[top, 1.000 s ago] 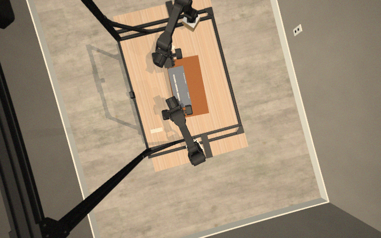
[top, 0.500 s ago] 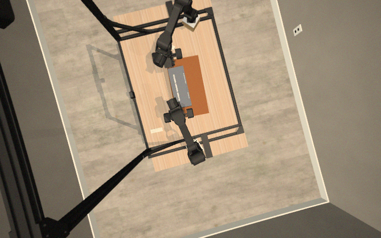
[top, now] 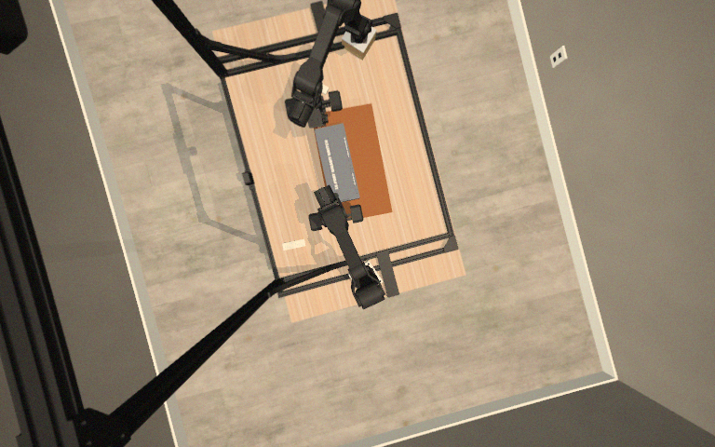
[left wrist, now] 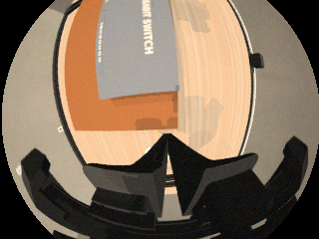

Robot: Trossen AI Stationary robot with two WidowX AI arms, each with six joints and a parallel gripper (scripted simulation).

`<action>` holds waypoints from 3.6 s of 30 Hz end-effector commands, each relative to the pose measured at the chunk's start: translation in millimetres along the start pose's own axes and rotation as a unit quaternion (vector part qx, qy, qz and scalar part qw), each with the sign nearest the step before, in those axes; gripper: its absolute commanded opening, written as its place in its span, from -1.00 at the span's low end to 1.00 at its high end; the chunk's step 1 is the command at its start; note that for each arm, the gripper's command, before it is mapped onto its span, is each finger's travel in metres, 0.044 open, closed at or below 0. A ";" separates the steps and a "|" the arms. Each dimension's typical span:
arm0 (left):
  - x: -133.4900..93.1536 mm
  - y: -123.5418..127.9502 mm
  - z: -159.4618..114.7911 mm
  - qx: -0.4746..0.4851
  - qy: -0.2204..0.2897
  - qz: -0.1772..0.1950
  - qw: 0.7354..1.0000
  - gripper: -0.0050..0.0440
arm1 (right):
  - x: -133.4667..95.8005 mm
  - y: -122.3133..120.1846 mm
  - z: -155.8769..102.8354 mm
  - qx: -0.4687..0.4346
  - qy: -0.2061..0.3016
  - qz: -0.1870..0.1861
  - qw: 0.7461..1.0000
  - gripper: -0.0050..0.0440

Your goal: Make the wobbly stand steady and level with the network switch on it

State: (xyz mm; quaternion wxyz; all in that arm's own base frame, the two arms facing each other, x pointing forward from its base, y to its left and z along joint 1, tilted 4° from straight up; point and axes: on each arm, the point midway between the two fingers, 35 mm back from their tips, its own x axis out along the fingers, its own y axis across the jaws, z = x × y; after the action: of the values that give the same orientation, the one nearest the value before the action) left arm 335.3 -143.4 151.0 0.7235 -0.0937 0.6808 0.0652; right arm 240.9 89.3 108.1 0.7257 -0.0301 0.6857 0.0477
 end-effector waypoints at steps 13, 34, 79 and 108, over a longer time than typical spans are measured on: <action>0.0 0.0 0.0 0.000 0.000 0.000 1.000 -0.80 | 8.8 1.1 1.4 0.001 -0.001 0.002 1.000 -0.80; 0.0 0.0 0.0 0.000 0.000 0.000 1.000 -0.80 | 24.8 1.1 1.5 0.001 -0.001 0.002 1.000 -0.80; 0.0 0.0 0.0 0.000 0.000 0.000 1.000 -0.80 | -43.2 0.9 1.4 0.000 -0.010 0.002 1.000 -0.80; 0.0 0.0 0.0 0.000 0.000 0.000 1.000 -0.80 | -144.9 29.7 115.7 -0.025 -0.318 0.070 0.945 0.20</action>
State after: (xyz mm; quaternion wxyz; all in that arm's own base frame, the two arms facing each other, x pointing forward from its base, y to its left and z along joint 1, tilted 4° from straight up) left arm 335.3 -143.4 151.0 0.7235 -0.0937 0.6809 0.0652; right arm 327.1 121.4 242.2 0.8813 0.0123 0.4587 0.1131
